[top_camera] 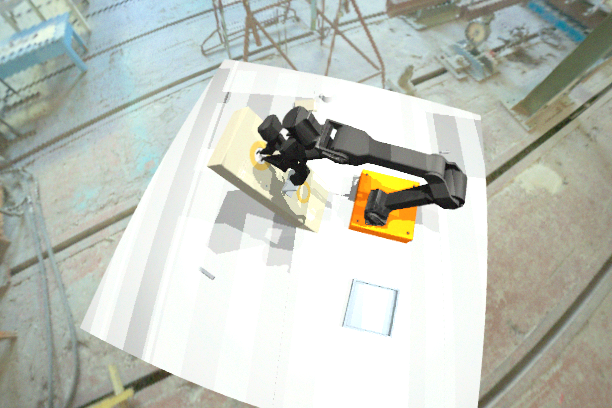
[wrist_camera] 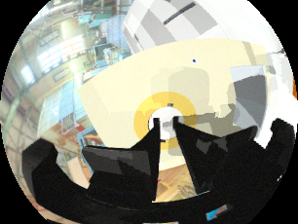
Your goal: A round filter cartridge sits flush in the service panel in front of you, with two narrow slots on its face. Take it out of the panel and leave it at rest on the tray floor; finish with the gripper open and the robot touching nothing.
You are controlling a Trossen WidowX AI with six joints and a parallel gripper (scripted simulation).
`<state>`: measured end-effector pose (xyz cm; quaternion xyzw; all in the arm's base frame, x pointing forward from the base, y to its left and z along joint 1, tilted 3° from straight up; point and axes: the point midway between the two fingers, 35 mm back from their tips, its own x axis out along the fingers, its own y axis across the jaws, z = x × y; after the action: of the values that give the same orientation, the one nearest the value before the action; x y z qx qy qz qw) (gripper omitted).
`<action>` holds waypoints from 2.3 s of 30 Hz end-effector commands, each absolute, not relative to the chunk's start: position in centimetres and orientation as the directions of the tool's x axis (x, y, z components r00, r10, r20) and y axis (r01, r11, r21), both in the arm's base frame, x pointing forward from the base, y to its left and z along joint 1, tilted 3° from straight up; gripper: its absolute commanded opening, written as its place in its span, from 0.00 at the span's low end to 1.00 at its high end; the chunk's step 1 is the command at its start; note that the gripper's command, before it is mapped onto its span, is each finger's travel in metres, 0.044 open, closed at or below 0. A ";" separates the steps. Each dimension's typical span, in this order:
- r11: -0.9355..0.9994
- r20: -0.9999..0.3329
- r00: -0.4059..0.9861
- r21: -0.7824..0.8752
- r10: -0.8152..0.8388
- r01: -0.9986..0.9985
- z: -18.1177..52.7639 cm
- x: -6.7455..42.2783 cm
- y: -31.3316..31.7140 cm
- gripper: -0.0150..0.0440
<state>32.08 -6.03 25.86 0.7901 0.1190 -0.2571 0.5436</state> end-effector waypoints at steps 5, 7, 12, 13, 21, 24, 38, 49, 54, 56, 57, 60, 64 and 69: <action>-0.385 -0.534 0.840 0.798 -0.093 0.465 25.8 32.4 -6.1 0.40; -0.385 -0.534 0.840 0.798 -0.093 0.465 25.8 32.4 -6.1 0.40; -0.385 -0.534 0.840 0.798 -0.093 0.465 25.7 32.3 -6.1 0.40; -0.385 -0.534 0.840 0.798 -0.093 0.465 25.7 32.3 -6.1 0.40; -0.385 -0.534 0.840 0.798 -0.093 0.464 25.6 32.6 -6.1 0.40; -0.385 -0.534 0.840 0.798 -0.093 0.464 25.5 32.7 -6.1 0.40; -0.385 -0.534 0.841 0.798 -0.093 0.464 25.1 33.3 -6.2 0.40; -0.385 -0.533 0.841 0.798 -0.094 0.464 24.9 33.6 -6.2 0.40; -0.385 -0.533 0.841 0.798 -0.094 0.463 24.8 33.7 -6.2 0.40; -0.385 -0.533 0.841 0.798 -0.094 0.463 24.8 33.8 -6.3 0.40; -0.385 -0.533 0.841 0.798 -0.094 0.463 24.8 33.8 -6.3 0.40; -0.385 -0.533 0.841 0.798 -0.094 0.463 24.7 33.9 -6.3 0.40; -0.385 -0.533 0.841 0.798 -0.094 0.463 24.7 34.0 -6.3 0.40; -0.385 -0.533 0.841 0.798 -0.094 0.463 24.6 34.1 -6.3 0.40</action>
<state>33.44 -6.18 24.95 0.7902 0.1178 -0.2566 0.5440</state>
